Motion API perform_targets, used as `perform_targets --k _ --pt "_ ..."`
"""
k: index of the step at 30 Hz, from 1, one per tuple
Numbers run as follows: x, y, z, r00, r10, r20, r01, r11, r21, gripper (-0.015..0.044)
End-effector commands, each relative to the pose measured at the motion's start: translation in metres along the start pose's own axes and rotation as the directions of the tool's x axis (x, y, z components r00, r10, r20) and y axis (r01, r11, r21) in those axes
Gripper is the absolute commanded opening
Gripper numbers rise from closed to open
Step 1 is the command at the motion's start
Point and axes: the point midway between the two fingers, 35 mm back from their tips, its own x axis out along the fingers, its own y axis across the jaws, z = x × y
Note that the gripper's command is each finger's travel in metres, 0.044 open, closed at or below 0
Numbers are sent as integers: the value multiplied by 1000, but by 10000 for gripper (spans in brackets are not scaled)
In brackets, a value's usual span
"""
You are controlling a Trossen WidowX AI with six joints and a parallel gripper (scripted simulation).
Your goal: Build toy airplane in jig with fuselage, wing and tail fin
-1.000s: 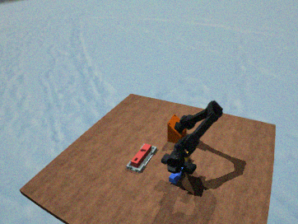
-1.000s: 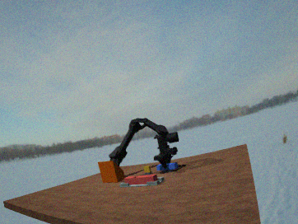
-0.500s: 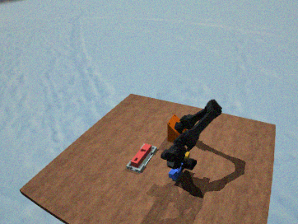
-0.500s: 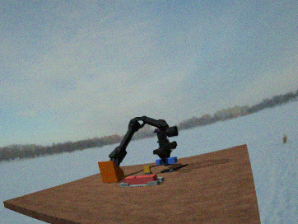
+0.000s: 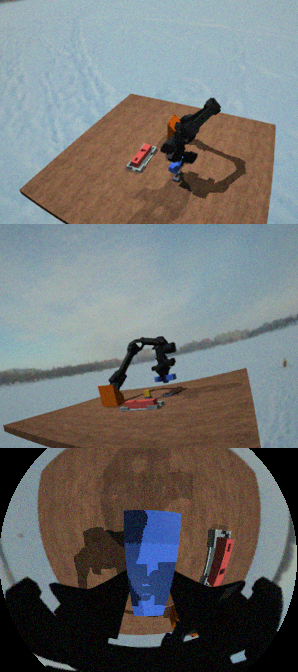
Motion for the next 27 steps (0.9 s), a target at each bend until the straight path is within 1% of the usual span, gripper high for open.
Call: perform_targets --k 1,8,13,27 --pt "-16 0 0 1000 -2 9 2 1000 -4 0" --pt "-37 0 -4 1000 2 13 -2 1000 -5 0" --pt "-39 -2 -3 1000 2 13 -2 1000 6 0" --pt "-35 -47 4 1000 -15 20 10 974 225 0"
